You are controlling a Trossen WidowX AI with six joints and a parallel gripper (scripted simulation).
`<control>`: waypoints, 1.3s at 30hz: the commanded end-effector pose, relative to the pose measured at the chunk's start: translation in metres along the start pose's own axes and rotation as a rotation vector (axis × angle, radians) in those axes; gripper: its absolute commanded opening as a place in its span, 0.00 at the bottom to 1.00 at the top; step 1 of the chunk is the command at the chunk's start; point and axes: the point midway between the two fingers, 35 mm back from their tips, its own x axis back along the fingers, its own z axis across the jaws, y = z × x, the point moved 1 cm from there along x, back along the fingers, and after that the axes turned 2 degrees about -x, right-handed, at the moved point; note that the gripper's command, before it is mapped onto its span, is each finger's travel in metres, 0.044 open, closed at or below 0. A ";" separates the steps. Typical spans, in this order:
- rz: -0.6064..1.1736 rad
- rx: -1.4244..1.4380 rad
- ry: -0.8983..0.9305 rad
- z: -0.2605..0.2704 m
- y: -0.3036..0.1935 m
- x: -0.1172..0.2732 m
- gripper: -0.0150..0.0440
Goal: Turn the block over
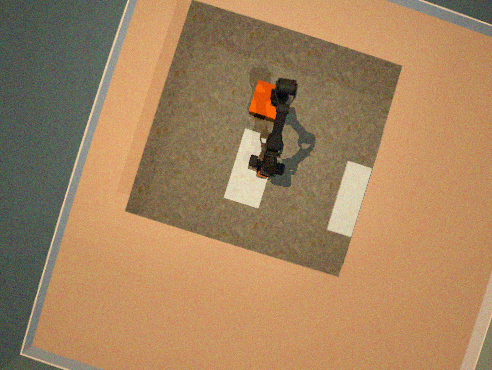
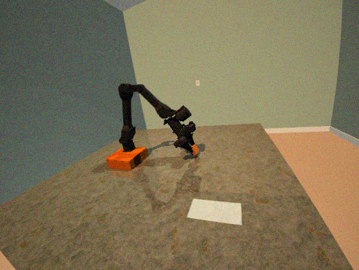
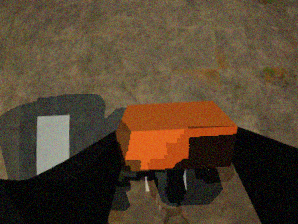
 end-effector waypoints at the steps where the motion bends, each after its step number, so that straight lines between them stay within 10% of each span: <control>1: -0.054 0.000 -0.002 -0.001 -0.004 0.003 0.25; 39: -0.528 0.012 0.010 -0.001 -0.023 -0.041 0.25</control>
